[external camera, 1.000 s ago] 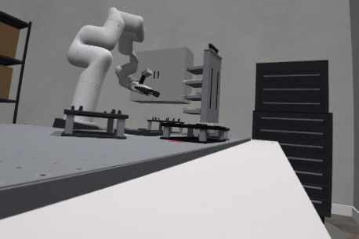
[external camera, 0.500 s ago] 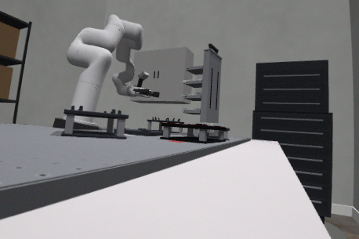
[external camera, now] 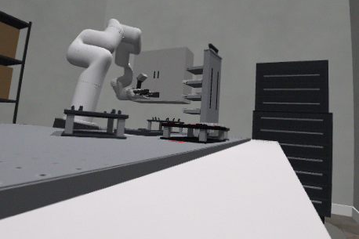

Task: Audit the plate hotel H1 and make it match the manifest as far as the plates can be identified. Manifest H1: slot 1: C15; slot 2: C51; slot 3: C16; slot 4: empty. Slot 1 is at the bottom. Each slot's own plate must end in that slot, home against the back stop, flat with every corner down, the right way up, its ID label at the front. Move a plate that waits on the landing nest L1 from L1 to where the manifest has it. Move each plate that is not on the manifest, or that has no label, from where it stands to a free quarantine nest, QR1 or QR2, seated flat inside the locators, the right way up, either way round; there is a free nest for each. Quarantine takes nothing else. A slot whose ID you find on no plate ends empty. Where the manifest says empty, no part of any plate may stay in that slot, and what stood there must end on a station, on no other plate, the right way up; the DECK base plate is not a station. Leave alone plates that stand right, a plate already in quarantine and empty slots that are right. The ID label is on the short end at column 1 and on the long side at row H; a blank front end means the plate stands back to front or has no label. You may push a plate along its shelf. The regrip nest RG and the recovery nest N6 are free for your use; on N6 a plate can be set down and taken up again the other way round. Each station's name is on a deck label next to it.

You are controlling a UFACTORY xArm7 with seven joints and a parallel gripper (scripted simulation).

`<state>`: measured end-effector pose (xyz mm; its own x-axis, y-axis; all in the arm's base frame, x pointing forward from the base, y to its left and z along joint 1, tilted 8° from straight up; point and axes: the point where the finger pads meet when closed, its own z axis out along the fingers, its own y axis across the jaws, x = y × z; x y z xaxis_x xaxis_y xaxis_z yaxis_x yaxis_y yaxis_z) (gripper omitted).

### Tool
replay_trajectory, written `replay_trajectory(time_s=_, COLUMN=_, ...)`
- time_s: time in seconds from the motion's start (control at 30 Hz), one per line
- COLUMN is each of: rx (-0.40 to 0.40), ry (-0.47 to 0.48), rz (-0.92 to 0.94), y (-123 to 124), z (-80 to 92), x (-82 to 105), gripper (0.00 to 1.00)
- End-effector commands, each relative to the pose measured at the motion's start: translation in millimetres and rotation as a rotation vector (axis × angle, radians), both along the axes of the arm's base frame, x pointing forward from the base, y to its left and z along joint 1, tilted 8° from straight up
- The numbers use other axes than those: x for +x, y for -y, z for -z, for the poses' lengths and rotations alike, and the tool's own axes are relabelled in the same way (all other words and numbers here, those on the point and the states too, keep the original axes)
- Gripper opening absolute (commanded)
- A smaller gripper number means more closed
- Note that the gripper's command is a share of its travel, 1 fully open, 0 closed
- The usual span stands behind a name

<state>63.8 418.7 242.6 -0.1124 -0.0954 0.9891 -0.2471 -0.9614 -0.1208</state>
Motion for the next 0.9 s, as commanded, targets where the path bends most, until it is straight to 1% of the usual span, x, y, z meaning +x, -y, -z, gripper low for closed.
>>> replay_trajectory(time_s=0.0, rx=0.003, ry=-0.001, rz=0.0, y=0, z=-0.9, x=-0.4, gripper=1.0)
replay_trajectory(time_s=0.37, rx=0.003, ry=0.0, rz=0.0, y=7, z=-20.4, x=20.2, gripper=1.0)
replay_trajectory(time_s=0.43, rx=0.003, ry=0.0, rz=0.0, y=7, z=-20.4, x=20.2, gripper=1.0)
replay_trajectory(time_s=0.87, rx=0.003, ry=0.0, rz=0.0, y=15, z=-43.5, x=44.6, gripper=1.0)
